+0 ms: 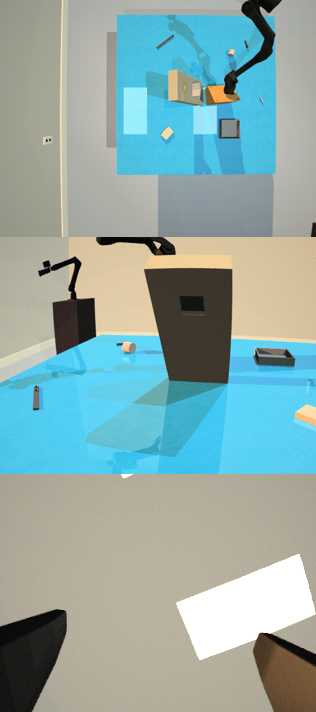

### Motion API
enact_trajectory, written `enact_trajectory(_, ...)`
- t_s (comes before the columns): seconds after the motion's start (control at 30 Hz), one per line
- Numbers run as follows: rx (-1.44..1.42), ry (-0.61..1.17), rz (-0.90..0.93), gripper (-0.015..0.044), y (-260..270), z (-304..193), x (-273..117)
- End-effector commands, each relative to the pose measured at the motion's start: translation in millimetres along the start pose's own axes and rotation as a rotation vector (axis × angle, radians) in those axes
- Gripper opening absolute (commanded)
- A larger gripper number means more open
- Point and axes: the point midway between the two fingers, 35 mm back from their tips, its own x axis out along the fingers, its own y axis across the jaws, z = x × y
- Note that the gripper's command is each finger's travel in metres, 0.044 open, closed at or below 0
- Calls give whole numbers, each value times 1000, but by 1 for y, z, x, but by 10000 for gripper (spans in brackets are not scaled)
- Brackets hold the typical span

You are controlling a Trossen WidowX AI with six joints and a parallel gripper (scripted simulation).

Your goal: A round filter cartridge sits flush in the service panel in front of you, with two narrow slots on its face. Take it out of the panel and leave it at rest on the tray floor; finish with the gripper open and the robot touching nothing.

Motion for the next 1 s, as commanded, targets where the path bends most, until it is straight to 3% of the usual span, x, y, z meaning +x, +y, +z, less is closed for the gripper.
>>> enact_trajectory(0.0,6,3,3,374,1,0,0)
enact_trajectory(0.33,547,230,306,111,97,27,-36)
enact_trajectory(0.67,1131,419,718,104,168,139,-90)
enact_trajectory(0.97,1526,444,1178,104,154,284,-141)
